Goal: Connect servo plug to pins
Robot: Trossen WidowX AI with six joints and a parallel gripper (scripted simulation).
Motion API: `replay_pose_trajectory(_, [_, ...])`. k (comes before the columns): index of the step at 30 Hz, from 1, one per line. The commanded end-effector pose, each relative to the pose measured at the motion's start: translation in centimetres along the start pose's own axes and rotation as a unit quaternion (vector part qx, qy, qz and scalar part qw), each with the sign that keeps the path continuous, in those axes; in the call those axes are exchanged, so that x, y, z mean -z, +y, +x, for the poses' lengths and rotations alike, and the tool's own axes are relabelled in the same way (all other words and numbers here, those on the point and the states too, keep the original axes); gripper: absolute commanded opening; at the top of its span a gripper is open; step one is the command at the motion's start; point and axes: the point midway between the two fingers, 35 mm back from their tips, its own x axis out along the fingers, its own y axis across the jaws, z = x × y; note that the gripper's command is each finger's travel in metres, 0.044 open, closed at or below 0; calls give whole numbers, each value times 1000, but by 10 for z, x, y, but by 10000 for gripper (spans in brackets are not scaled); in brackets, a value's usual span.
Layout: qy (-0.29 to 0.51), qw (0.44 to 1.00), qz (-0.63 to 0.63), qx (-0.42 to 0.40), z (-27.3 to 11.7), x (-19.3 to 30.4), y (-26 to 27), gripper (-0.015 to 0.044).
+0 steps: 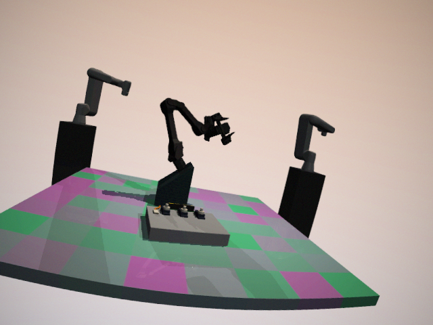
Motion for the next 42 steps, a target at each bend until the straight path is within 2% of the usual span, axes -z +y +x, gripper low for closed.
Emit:
replay_pose_trajectory(1, [0, 1000, 0, 0, 0, 0, 0, 374])
replay_pose_trajectory(11, [6, 1000, 15, -17, 17, 4, -3, 115])
replay_pose_trajectory(24, [23, 996, 64, -50, 56, 17, -15, 115])
replay_pose_trajectory(42, [102, 968, 217, -71, 137, 88, -48, 115])
